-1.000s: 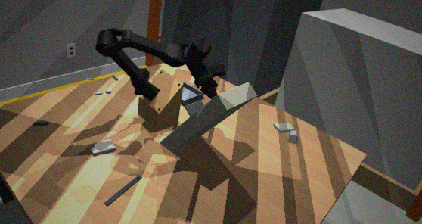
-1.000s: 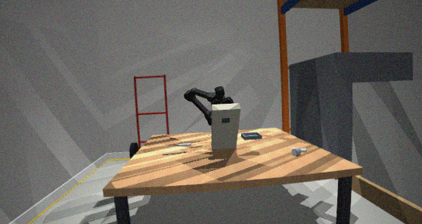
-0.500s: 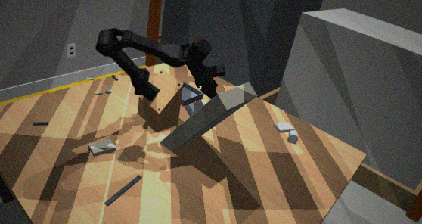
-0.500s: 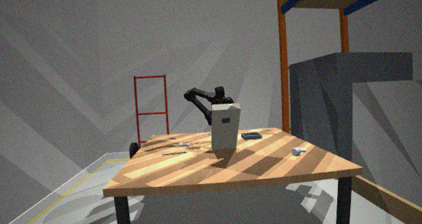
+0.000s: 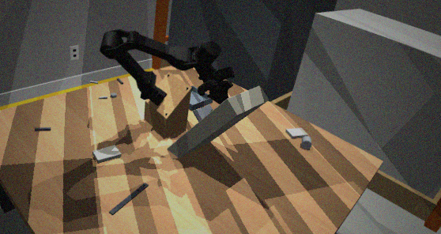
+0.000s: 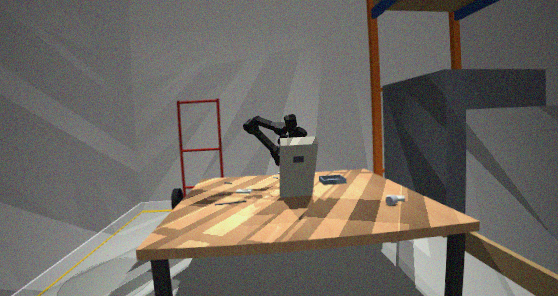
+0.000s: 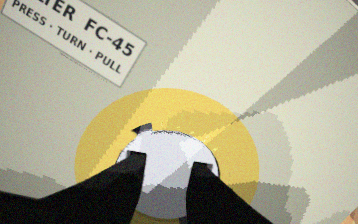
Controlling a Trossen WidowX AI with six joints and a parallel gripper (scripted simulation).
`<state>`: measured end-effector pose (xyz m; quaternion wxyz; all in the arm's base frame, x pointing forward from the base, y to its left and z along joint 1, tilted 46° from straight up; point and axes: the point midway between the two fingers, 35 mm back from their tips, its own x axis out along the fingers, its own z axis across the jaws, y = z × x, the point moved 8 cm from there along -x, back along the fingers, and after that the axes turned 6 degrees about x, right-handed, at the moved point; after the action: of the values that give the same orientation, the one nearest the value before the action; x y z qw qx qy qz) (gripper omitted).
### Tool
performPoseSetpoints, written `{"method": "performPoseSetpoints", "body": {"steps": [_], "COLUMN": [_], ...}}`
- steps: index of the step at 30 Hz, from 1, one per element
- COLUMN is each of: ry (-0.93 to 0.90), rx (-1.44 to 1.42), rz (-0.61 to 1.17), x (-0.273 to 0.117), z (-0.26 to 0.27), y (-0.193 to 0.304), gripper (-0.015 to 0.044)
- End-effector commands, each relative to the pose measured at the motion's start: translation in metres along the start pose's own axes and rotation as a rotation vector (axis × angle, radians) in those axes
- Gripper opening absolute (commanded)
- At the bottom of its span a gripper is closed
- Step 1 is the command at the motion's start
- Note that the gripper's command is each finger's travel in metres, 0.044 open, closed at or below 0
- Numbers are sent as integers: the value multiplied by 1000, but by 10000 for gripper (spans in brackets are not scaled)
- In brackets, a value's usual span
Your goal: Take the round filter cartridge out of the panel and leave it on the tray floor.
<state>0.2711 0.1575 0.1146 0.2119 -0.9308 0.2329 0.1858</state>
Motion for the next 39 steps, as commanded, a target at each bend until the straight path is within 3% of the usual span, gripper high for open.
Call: {"method": "performPoseSetpoints", "body": {"steps": [1, 31, 39], "ry": [-7, -2, -7], "rx": [167, 1198, 1138], "rz": [8, 12, 21], "x": [6, 6, -10], "z": [0, 0, 2], "y": [1, 2, -1], "gripper": [0, 0, 0]}}
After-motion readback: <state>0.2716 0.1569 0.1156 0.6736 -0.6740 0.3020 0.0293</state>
